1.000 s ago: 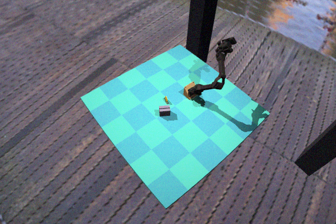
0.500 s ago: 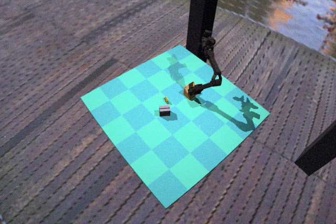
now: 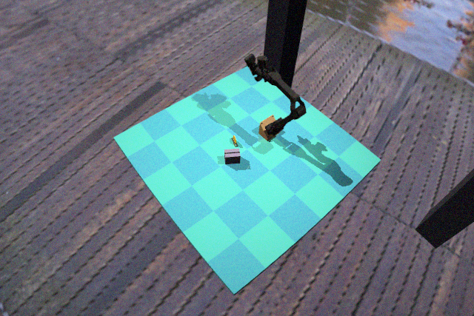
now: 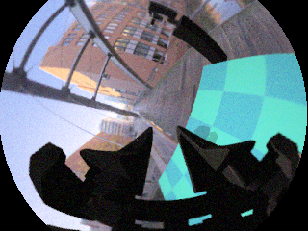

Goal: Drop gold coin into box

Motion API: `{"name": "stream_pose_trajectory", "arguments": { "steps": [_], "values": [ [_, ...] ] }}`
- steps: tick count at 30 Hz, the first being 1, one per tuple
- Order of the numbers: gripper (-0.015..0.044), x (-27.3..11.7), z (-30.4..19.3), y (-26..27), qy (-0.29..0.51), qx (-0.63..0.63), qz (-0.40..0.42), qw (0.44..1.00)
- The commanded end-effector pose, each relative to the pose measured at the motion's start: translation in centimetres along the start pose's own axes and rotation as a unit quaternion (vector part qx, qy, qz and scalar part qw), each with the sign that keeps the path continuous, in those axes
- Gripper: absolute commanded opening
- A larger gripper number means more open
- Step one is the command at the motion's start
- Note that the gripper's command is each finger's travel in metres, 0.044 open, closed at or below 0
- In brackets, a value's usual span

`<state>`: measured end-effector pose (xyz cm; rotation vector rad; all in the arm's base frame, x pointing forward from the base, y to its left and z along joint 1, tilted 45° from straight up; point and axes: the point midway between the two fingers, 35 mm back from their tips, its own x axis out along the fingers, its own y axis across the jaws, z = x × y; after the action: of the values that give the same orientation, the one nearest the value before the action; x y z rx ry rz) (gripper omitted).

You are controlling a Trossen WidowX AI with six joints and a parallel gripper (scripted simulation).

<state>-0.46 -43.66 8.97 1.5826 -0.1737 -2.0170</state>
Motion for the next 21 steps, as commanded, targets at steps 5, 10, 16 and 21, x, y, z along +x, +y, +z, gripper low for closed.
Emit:
{"name": "stream_pose_trajectory", "arguments": {
  "steps": [5,10,16,21],
  "values": [
    [0.0161,0.3,-12.6,-4.1,0.172,-0.161,-0.096,0.967],
    [0.0161,-1.7,-19.9,-8.3,0.280,-0.251,-0.168,0.911],
    [0.0161,-5.9,-26.7,-14.3,0.391,-0.334,-0.267,0.815],
    [0.0161,-10.6,-31.1,-19.1,0.459,-0.378,-0.355,0.722]
  ]
}}
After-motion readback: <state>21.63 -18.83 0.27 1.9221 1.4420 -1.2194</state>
